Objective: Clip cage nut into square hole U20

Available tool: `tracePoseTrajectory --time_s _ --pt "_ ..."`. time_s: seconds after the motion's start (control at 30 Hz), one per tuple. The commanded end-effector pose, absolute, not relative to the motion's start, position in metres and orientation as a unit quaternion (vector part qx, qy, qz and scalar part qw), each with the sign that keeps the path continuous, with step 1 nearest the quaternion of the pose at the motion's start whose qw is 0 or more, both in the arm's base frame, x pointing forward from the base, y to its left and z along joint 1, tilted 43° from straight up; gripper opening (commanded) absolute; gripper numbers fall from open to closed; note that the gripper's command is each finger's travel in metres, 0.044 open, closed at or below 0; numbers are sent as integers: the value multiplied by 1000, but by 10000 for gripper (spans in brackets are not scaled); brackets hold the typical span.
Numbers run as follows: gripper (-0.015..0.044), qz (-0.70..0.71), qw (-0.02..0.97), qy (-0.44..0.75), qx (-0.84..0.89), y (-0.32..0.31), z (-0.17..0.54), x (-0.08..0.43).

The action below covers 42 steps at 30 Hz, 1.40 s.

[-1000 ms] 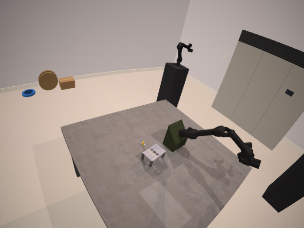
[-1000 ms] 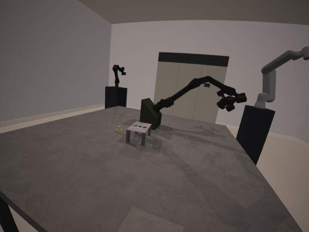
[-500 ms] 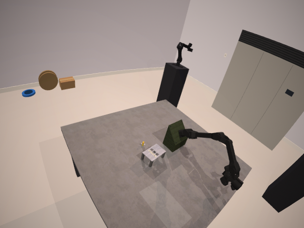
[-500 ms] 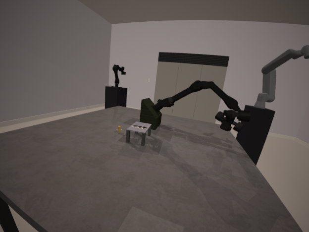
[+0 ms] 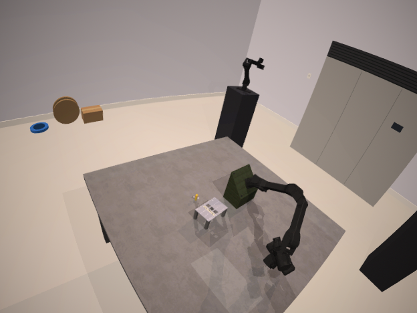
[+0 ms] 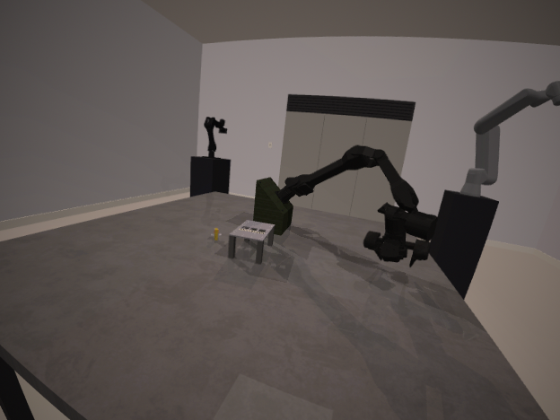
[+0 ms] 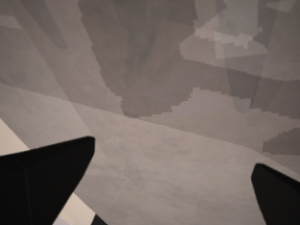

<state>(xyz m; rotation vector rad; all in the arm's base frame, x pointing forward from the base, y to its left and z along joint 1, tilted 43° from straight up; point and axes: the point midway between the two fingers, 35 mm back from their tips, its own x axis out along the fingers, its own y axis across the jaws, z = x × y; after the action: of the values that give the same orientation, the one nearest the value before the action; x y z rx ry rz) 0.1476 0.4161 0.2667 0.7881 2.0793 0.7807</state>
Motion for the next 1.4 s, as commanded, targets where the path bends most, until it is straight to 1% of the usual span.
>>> tracePoseTrajectory --time_s 0.0,0.2,0.37,0.53,0.7,0.83,1.0,1.17,1.37 --pt "440 314 444 778 315 393 230 207" --pt "440 320 527 726 305 341 181 285" --pt "440 332 587 687 271 286 136 336" --pt "440 349 639 650 219 224 93 372" --pt "440 369 678 615 157 162 55 393" --pt "440 383 696 596 113 115 27 398" --pt "440 399 700 587 79 57 -8 387" --pt "440 435 691 576 34 4 -50 362" --pt "440 490 675 551 -6 -44 -92 320"
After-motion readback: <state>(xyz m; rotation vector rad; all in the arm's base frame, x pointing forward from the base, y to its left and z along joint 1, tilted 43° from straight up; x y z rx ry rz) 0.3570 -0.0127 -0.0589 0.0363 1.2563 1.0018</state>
